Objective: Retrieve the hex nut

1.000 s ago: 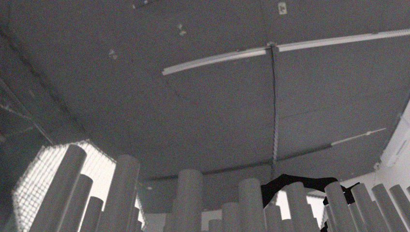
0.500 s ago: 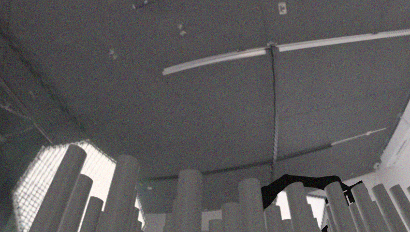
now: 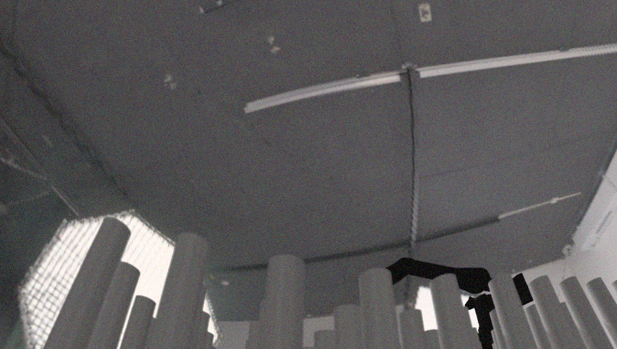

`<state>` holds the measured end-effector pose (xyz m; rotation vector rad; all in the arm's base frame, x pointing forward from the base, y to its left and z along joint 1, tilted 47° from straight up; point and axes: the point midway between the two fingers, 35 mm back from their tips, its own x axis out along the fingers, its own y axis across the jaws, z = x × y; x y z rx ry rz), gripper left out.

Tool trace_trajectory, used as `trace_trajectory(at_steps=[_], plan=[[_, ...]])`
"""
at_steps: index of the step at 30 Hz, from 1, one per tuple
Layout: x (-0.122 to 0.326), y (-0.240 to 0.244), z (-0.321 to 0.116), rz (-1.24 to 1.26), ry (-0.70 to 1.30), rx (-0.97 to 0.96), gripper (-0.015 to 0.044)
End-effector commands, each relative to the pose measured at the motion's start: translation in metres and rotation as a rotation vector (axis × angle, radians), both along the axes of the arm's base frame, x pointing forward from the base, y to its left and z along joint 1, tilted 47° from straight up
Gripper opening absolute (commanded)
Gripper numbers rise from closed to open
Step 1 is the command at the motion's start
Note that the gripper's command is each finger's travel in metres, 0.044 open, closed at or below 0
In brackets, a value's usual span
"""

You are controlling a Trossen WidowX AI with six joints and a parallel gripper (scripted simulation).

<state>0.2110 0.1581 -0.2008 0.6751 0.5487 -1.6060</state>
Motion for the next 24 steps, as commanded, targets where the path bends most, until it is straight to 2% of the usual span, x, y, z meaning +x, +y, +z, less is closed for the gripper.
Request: trace_trajectory(at_steps=[1,4,24], plan=[[-0.0007,-0.0041,0.0024,0.009,0.004,-0.005,0.0361],[-0.0007,-0.0041,0.0024,0.009,0.004,-0.005,0.0282],[-0.0003,-0.0139,-0.0075,0.009,0.003,-0.004,0.028]])
